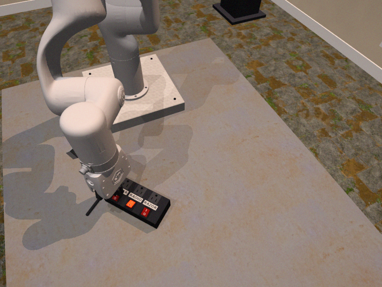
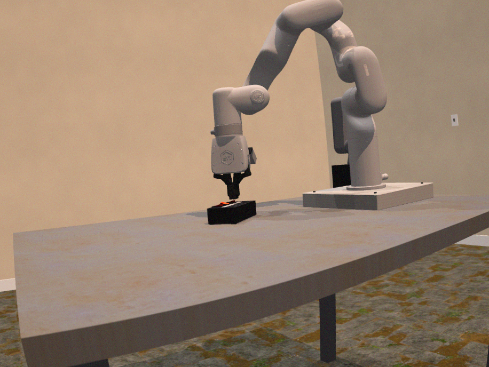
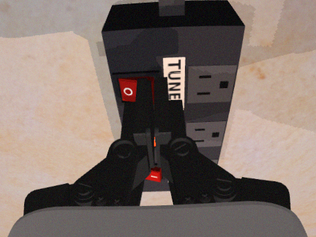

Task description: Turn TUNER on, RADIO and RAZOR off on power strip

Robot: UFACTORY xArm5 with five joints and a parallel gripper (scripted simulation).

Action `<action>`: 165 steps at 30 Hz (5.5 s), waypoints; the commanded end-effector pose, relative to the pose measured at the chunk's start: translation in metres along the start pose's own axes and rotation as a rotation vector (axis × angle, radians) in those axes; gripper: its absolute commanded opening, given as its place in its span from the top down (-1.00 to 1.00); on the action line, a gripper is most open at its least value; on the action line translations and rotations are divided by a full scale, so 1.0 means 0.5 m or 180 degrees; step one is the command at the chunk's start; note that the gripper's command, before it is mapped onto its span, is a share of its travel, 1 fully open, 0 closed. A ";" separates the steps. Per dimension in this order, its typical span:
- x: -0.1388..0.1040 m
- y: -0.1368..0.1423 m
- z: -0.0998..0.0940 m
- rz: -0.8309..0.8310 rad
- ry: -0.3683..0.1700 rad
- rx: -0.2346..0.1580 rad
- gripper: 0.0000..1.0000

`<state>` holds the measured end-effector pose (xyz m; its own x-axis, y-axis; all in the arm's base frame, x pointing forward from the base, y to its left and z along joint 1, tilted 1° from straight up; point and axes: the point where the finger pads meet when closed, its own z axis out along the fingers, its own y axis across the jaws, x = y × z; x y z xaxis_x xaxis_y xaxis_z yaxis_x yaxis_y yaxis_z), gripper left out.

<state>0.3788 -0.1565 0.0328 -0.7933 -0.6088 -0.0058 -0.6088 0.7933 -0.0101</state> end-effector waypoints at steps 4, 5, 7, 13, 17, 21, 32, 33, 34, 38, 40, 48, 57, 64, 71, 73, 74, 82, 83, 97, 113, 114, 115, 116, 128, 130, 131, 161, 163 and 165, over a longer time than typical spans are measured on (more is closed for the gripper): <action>-0.001 -0.002 -0.002 0.0000 -0.0005 0.0009 1.00; -0.001 -0.002 -0.002 0.0000 -0.0005 0.0009 1.00; -0.001 -0.002 -0.002 0.0000 -0.0005 0.0009 1.00; -0.001 -0.002 -0.002 0.0000 -0.0005 0.0009 1.00; -0.001 -0.002 -0.002 0.0000 -0.0005 0.0009 1.00; -0.001 -0.002 -0.002 0.0000 -0.0005 0.0009 1.00; -0.001 -0.002 -0.002 0.0000 -0.0005 0.0009 1.00; -0.001 -0.002 -0.002 0.0000 -0.0005 0.0009 1.00; -0.001 -0.002 -0.002 0.0000 -0.0005 0.0009 1.00; -0.001 -0.002 -0.002 0.0000 -0.0005 0.0009 1.00; -0.001 -0.002 -0.002 0.0000 -0.0005 0.0009 1.00; -0.002 -0.002 0.003 0.0000 -0.0006 0.0009 1.00; -0.002 -0.002 0.009 0.0000 -0.0006 0.0009 1.00; -0.002 -0.001 0.014 0.0000 -0.0006 0.0009 1.00; -0.002 -0.001 0.015 0.0000 -0.0006 0.0009 1.00; -0.002 -0.001 0.015 0.0000 -0.0006 0.0009 1.00; -0.002 -0.001 0.015 0.0000 -0.0006 0.0009 1.00; -0.002 -0.001 0.015 0.0000 -0.0006 0.0009 1.00; -0.002 -0.001 0.015 0.0000 -0.0006 0.0009 1.00; -0.002 -0.001 -0.023 0.0000 -0.0006 0.0010 1.00; -0.001 -0.002 -0.061 0.0000 -0.0006 0.0010 1.00; -0.001 -0.002 -0.061 0.0000 -0.0006 0.0010 1.00; -0.001 -0.002 -0.061 0.0000 -0.0006 0.0010 1.00; -0.001 -0.002 -0.061 0.0000 -0.0006 0.0010 1.00; -0.001 -0.002 -0.061 0.0000 -0.0006 0.0010 1.00; -0.008 -0.005 -0.064 0.0000 -0.0006 0.0010 1.00; -0.020 -0.010 -0.068 0.0000 -0.0007 0.0010 1.00; -0.092 -0.036 -0.091 0.0000 -0.0010 0.0011 1.00; -0.092 -0.036 -0.091 0.0000 -0.0010 0.0011 1.00; -0.092 -0.036 -0.091 0.0000 -0.0010 0.0011 1.00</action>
<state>0.4246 -0.1423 0.0771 -0.7933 -0.6088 -0.0070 -0.6088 0.7933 -0.0104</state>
